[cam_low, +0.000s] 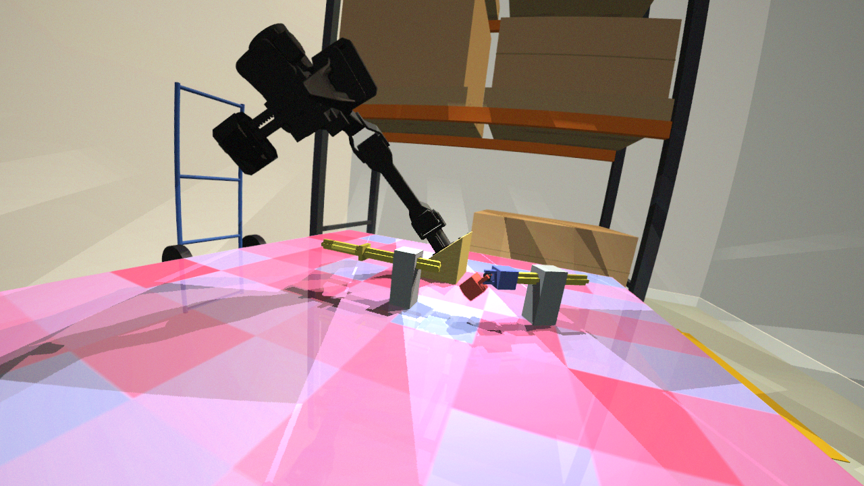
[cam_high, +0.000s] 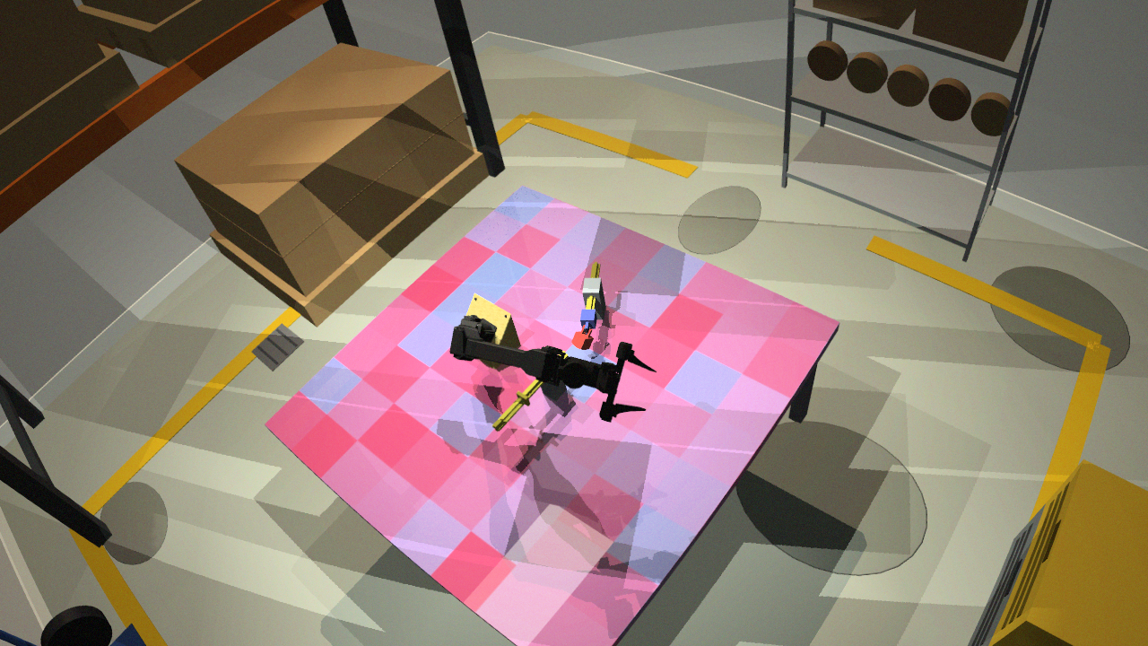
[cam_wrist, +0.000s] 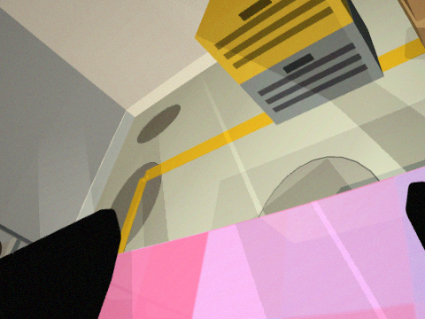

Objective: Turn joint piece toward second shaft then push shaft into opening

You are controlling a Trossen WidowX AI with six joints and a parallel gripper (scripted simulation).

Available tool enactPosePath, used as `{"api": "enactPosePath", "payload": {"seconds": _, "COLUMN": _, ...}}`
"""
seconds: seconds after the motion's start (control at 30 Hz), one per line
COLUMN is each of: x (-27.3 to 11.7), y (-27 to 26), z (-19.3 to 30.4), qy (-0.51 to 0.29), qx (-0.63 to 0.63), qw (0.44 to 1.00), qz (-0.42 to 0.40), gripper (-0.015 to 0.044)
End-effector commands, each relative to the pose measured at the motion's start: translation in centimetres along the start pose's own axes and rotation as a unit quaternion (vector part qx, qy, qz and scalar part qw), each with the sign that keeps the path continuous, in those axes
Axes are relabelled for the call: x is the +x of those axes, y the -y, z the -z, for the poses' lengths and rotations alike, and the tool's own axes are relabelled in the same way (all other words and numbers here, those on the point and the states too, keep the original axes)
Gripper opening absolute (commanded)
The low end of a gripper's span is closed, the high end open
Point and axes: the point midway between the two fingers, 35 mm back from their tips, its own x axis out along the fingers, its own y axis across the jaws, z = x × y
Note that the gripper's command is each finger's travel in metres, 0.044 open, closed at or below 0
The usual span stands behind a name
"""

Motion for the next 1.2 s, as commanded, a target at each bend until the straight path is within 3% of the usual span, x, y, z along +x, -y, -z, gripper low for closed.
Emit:
{"api": "enactPosePath", "payload": {"seconds": 0.0, "x": 0.4, "y": -2.8, "z": 3.9, "qy": -0.066, "qx": 0.021, "qw": 0.998, "qz": -0.005, "gripper": 0.0440}}
{"api": "enactPosePath", "payload": {"seconds": 0.5, "x": -2.9, "y": -11.0, "z": 18.5, "qy": -0.303, "qx": 0.055, "qw": 0.950, "qz": 0.043, "gripper": 0.0440}}
{"api": "enactPosePath", "payload": {"seconds": 0.87, "x": -9.2, "y": -13.6, "z": 27.7, "qy": -0.436, "qx": 0.022, "qw": 0.888, "qz": 0.145, "gripper": 0.0440}}
{"api": "enactPosePath", "payload": {"seconds": 1.17, "x": -15.5, "y": -13.4, "z": 32.6, "qy": -0.492, "qx": -0.041, "qw": 0.831, "qz": 0.255, "gripper": 0.0440}}
